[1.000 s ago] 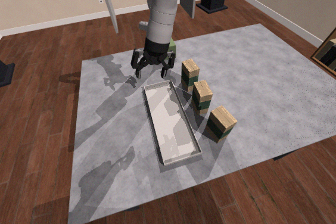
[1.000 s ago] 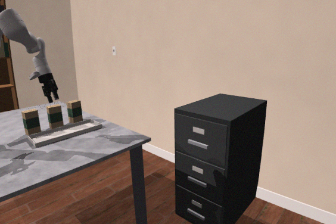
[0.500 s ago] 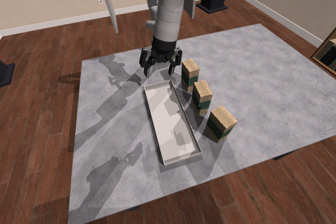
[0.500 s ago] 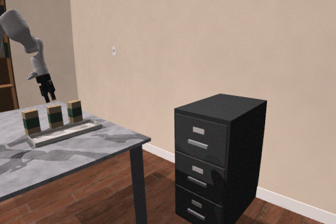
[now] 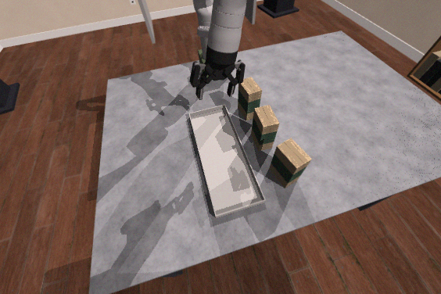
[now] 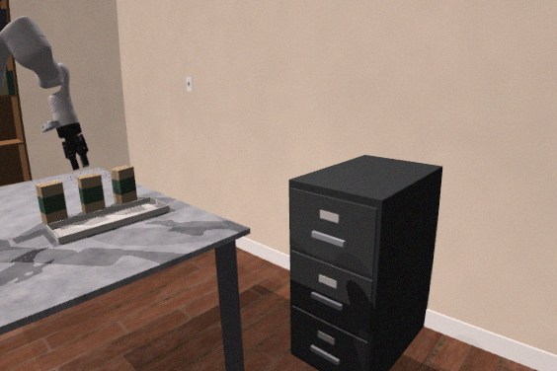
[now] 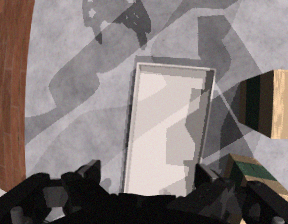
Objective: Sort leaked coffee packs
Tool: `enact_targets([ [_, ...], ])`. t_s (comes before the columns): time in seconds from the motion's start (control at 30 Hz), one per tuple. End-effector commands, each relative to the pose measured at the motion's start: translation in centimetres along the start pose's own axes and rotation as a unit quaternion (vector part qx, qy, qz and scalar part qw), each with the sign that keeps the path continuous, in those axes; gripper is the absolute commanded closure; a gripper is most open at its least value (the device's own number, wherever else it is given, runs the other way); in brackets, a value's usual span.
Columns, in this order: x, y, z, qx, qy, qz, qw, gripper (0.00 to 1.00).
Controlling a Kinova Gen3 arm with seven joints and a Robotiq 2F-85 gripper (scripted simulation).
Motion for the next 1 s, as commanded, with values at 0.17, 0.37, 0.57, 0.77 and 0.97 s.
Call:
enact_targets([
  [0.17,1.0,5.5,0.9,0.007,0.002,-0.048,0.999,0.0],
  [0.37,1.8,8.8,2.0,0.009,0.009,-0.078,0.997,0.0],
  [0.57,2.7,12.0,3.5,0.012,0.02,-0.108,0.994,0.0],
  [0.77,3.1,13.4,4.2,0.014,0.026,-0.121,0.992,0.0],
  [0.97,3.3,14.0,4.6,0.015,0.029,-0.127,0.991,0.0],
])
Point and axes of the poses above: the point where the finger pads meet when closed, its own x axis back along the fingers, its own y axis across the jaws, z = x × y, the point moved 4 cm from there along x, back along the fingers, and after that the axes turned 5 degrees about x, right-handed, at the moved point
